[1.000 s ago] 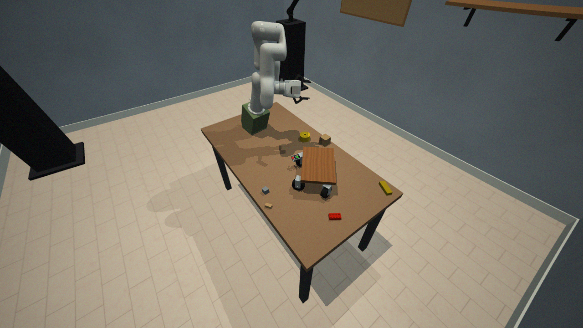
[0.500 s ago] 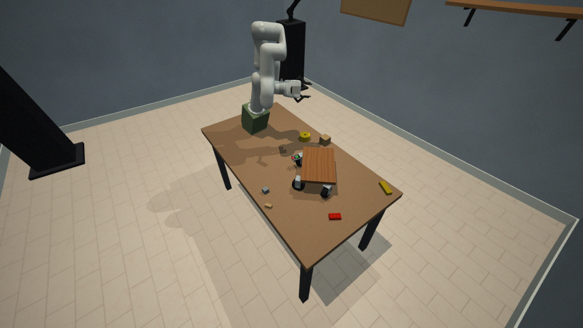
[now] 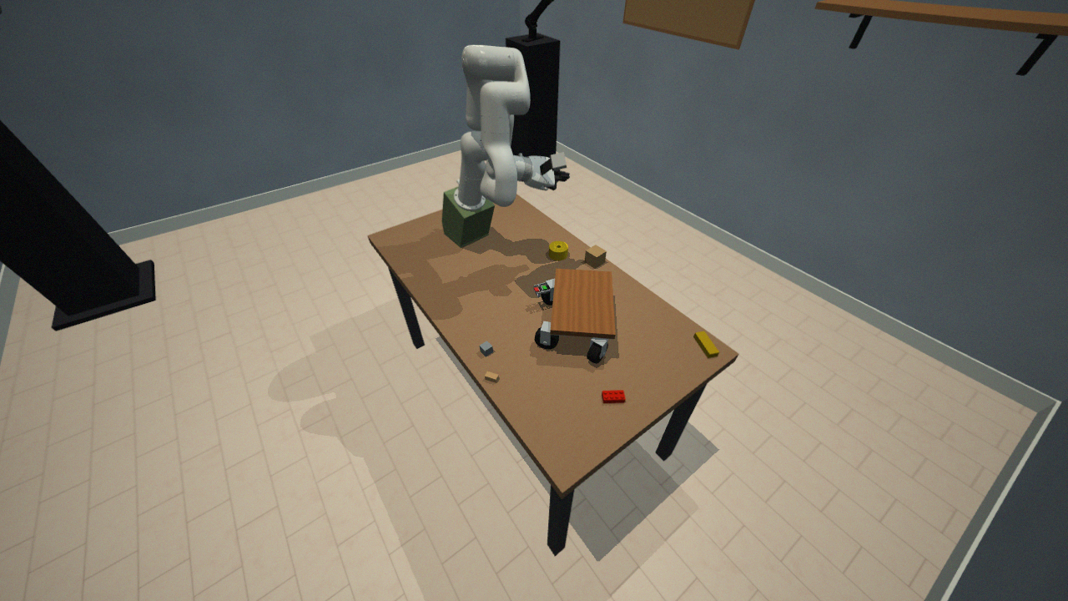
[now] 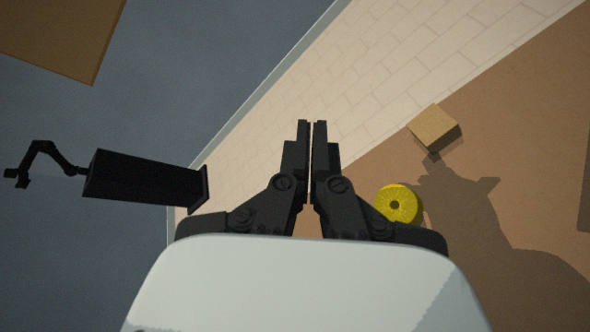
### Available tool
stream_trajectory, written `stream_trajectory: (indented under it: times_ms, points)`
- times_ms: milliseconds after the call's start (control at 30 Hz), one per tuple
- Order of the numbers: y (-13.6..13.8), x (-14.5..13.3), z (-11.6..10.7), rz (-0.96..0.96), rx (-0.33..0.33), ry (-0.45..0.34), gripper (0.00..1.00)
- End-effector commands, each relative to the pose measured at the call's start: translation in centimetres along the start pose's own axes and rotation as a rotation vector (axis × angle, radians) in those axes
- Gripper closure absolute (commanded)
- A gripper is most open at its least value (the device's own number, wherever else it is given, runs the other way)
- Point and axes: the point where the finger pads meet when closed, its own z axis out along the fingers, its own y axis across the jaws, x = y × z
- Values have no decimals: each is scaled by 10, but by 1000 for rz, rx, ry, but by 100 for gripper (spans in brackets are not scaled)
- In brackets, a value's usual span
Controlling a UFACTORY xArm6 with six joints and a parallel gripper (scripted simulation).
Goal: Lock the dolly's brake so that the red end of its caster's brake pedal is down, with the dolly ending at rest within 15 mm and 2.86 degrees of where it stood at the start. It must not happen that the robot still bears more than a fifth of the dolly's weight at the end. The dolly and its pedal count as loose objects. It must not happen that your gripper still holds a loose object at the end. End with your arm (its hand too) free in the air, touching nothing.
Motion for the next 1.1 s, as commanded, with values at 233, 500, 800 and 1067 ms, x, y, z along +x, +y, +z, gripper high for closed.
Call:
stream_trajectory:
  times_ms: [233, 500, 800, 1067]
  points:
    - [46, -59, -5, -558, 99, -428, 100]
    - [100, -85, -30, -956, 185, -699, 100]
    - [183, -90, -71, -1394, 305, -989, 100]
    - [247, -71, -102, -1726, 426, -1218, 100]
